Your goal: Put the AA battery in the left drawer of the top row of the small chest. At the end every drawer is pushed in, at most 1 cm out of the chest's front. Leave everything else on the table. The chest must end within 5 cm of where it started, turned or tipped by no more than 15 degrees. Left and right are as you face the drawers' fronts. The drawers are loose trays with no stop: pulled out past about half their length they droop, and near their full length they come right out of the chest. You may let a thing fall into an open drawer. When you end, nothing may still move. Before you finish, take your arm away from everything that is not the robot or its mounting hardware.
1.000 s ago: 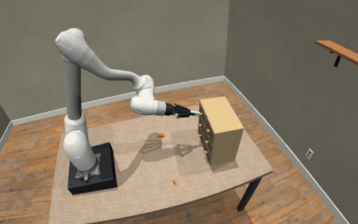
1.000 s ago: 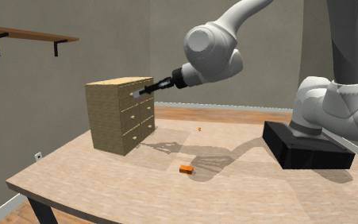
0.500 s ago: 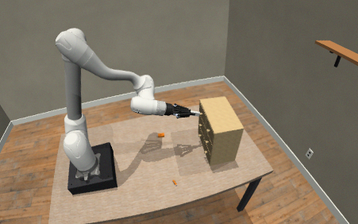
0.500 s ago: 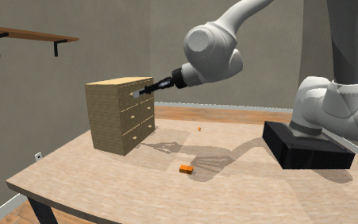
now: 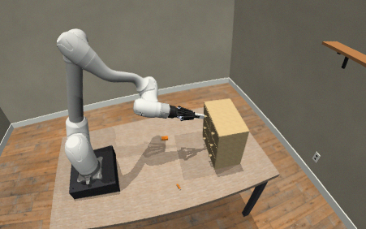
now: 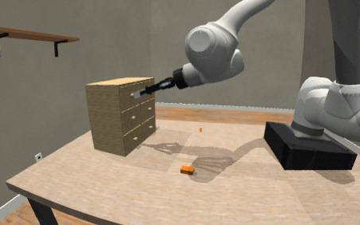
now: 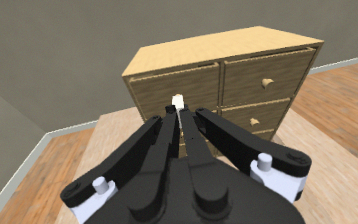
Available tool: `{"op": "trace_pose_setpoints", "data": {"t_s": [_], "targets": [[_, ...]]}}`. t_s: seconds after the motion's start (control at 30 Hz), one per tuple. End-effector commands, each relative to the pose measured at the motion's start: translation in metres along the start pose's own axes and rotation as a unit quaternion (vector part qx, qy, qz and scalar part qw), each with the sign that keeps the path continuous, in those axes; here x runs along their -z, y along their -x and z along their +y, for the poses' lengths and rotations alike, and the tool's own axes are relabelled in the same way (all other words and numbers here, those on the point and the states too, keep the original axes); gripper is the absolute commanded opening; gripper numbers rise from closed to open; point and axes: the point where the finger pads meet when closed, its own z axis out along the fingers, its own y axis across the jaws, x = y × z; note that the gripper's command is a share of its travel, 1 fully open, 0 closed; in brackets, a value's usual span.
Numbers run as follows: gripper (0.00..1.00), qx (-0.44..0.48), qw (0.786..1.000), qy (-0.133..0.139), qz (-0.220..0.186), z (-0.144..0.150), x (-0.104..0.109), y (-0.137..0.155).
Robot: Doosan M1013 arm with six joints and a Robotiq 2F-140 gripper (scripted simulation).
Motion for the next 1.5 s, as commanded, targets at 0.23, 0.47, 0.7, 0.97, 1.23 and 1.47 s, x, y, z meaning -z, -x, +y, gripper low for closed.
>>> {"op": "trace_pose_setpoints", "data": {"t_s": [0.23, 0.47, 0.7, 0.97, 1.23, 1.47], "targets": [[0.00, 0.000, 1.000, 0.000, 0.000, 0.000, 0.000, 0.000], [0.00, 0.000, 1.000, 0.000, 0.000, 0.000, 0.000, 0.000], [0.00, 0.000, 1.000, 0.000, 0.000, 0.000, 0.000, 0.000], [0.00, 0.000, 1.000, 0.000, 0.000, 0.000, 0.014, 0.005], [0.00, 0.000, 1.000, 0.000, 0.000, 0.000, 0.041, 0.015], [0.00, 0.000, 1.000, 0.000, 0.000, 0.000, 0.048, 0.017]]}}
